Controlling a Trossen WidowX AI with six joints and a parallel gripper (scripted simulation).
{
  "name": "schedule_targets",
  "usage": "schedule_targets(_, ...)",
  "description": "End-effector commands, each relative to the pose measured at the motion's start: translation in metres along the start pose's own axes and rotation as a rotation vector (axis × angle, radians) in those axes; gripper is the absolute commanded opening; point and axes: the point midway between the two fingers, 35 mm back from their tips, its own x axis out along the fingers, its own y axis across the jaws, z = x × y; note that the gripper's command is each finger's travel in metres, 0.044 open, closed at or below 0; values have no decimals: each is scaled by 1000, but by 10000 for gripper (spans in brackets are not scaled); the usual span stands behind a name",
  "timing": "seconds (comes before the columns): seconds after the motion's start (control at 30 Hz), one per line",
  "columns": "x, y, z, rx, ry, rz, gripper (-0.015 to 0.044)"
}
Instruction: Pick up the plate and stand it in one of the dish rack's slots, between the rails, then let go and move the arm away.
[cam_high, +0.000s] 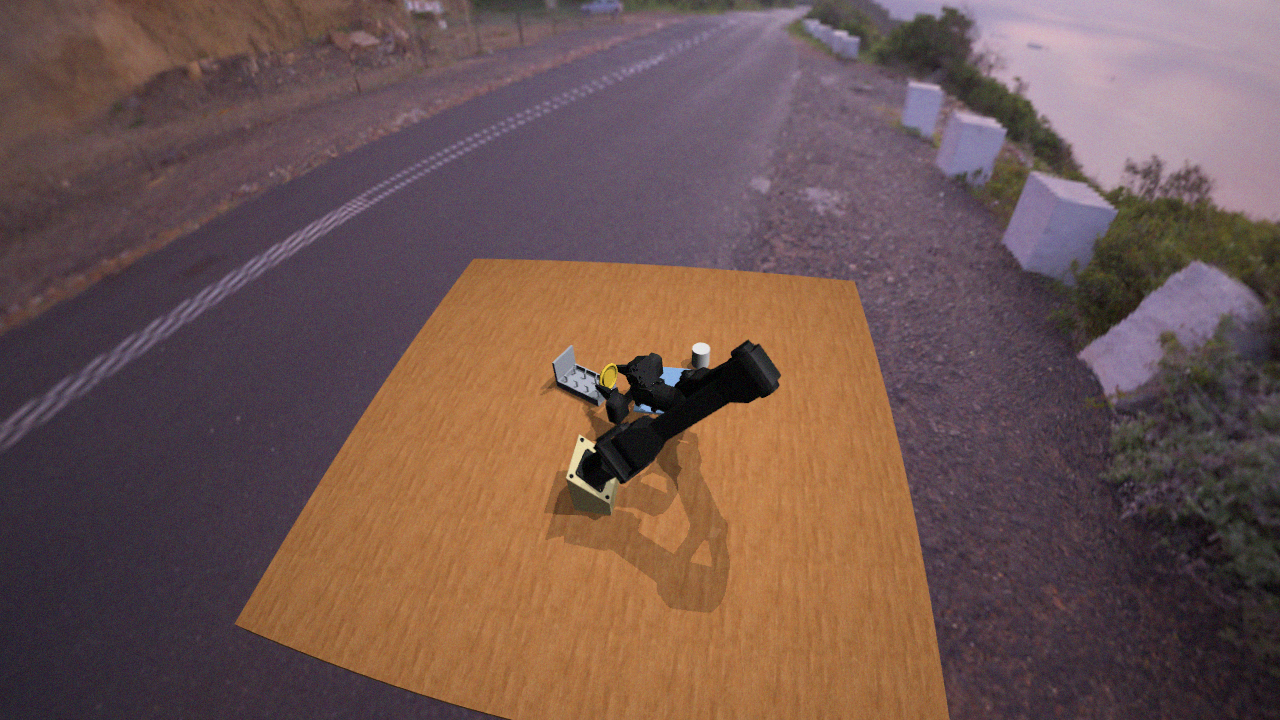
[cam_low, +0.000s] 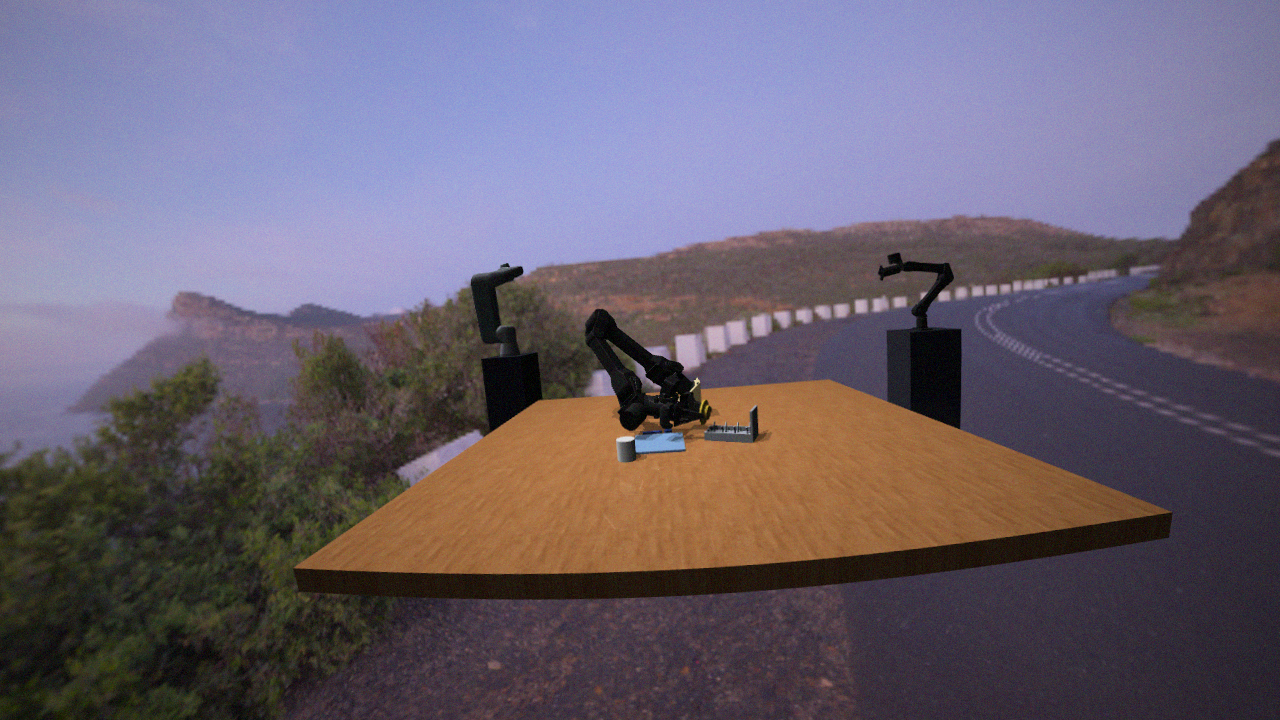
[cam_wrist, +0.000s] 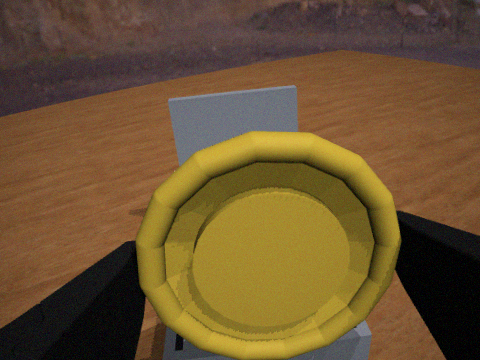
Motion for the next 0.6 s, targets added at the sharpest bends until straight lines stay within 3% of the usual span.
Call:
schedule_targets(0.0, 0, 2, 1, -7, -9, -2, 0)
schedule_targets(0.57, 27, 0, 4, -8, -4, -5, 0)
